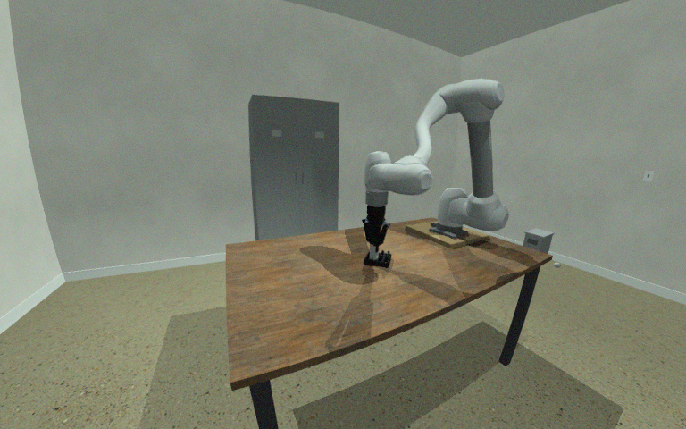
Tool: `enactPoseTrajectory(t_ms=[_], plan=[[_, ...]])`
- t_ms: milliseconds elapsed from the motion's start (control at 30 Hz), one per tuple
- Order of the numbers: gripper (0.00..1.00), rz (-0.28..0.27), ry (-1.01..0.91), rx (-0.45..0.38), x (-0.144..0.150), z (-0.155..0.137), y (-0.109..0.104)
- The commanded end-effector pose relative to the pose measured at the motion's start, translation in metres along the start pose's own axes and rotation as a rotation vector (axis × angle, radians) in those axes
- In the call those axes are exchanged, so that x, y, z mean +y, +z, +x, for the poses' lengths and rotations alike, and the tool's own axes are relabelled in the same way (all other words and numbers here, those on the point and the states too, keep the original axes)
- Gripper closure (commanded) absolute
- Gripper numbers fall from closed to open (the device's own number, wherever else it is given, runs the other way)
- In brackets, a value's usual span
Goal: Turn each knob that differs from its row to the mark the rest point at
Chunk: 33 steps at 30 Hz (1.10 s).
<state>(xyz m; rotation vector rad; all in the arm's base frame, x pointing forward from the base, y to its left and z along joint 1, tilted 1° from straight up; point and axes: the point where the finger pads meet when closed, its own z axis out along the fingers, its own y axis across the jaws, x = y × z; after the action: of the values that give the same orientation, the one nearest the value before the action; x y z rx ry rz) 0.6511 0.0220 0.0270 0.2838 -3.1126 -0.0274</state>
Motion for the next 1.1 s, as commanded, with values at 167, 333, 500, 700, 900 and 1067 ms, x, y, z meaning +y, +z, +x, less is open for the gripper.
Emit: enactPoseTrajectory(t_ms=[167, 333, 500, 700, 900, 1067], plan=[[0.95, 0.003, 0.162, 0.0, 0.0001, 0.0, -0.0001], [0.95, 0.003, 0.296, 0.0, 0.0001, 0.0, -0.0001], [0.95, 0.003, 0.431, 0.0, 0.0001, 0.0, -0.0001], [0.95, 0.003, 0.537, 0.0, 0.0001, 0.0, -0.0001], [0.95, 0.003, 0.688, 0.0, 0.0001, 0.0, -0.0001], [0.95, 0.003, 0.803, -0.001, 0.0001, 0.0, -0.0001]])
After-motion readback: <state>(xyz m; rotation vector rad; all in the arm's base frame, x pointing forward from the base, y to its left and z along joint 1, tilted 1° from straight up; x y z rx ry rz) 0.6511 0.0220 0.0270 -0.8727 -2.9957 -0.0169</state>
